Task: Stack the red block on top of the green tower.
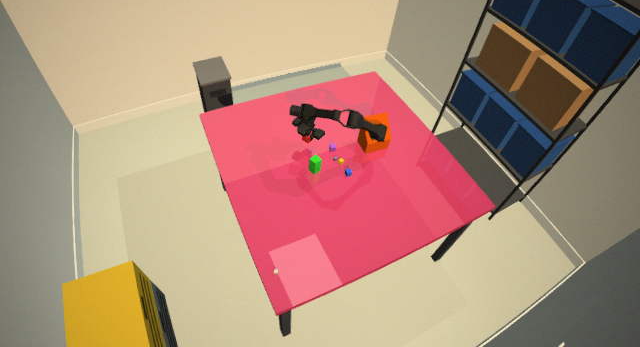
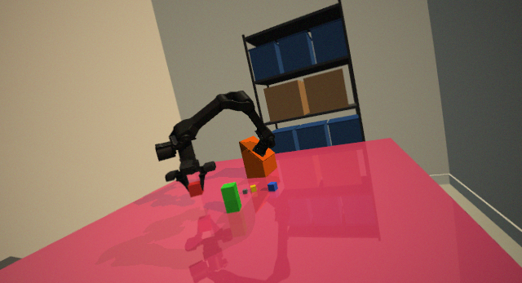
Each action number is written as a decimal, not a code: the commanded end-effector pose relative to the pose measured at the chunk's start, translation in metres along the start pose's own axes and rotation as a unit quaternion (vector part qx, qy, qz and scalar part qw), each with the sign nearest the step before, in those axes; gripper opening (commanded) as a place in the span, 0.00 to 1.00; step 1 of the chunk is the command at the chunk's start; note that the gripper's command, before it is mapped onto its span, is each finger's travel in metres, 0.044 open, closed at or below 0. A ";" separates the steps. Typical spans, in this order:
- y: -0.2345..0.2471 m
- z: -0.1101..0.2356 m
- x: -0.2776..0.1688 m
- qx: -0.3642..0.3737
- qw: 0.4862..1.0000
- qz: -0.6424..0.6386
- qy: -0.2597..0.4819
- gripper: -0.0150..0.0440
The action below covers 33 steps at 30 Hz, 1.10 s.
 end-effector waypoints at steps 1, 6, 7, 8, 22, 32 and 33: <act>0.000 0.021 0.002 -0.003 1.000 0.004 0.002 0.25; 0.000 0.048 0.002 -0.004 1.000 0.004 0.003 0.25; 0.000 0.054 0.002 -0.004 1.000 0.004 0.003 0.25; 0.000 0.059 0.002 -0.004 1.000 0.004 0.003 0.25; 0.017 0.067 0.020 -0.006 1.000 0.003 0.004 0.25; 0.073 0.067 0.069 -0.006 1.000 0.003 0.003 0.25; 0.079 0.067 0.074 -0.006 1.000 0.003 0.003 0.25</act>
Point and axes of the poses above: the point midway between the two fingers, 35 mm back from their tips, its own z axis back along the fingers, its own y axis across the jaws, x = y × z, the point moved 10 cm from there along z, back along the fingers, and after that the axes turned 2 degrees about -z, right-handed, at the moved point
